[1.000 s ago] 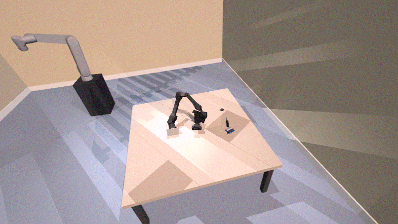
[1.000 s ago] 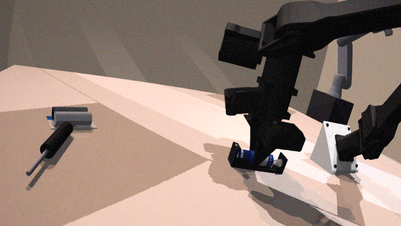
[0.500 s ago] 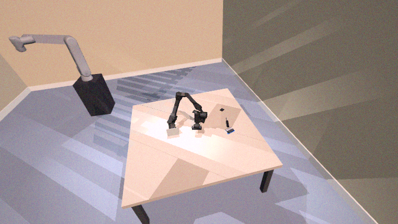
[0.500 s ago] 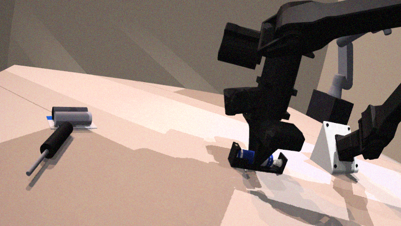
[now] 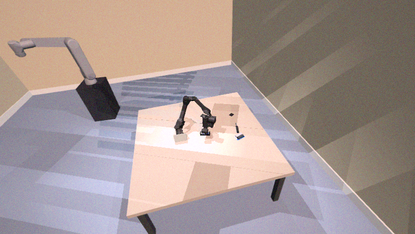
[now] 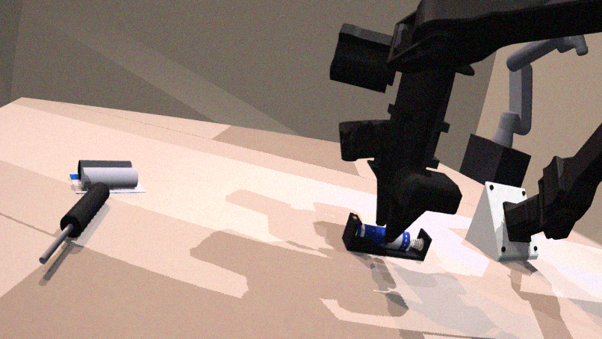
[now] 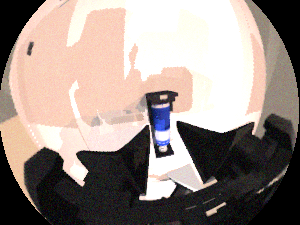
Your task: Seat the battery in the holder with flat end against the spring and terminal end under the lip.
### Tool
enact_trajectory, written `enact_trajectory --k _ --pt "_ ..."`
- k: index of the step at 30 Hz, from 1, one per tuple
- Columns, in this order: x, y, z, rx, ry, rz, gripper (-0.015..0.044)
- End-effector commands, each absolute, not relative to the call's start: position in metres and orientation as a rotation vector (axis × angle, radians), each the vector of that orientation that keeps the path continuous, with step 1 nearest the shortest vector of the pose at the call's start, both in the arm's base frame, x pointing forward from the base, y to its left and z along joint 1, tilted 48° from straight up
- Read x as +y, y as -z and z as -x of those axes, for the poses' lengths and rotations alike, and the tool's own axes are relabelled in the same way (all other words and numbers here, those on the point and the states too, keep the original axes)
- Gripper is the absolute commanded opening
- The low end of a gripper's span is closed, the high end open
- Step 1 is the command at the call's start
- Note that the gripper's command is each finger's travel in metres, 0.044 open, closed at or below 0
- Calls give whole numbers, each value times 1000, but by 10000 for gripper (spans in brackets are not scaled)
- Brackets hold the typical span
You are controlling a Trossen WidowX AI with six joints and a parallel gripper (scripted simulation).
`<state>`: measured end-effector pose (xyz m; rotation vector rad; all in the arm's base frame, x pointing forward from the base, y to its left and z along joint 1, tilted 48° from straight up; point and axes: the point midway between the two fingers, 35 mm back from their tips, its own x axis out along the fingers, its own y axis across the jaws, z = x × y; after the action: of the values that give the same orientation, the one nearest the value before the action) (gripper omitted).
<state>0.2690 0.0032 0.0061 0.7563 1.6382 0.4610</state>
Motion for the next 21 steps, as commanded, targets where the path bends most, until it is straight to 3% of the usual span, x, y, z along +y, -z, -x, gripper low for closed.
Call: enact_trajectory --k 1,9,21 --pt "-1 -9 -270 1638 -460 -755 231" --pt "-49 -53 -271 1636 -459 -742 440" --pt "-53 -57 -271 1636 -459 -742 440"
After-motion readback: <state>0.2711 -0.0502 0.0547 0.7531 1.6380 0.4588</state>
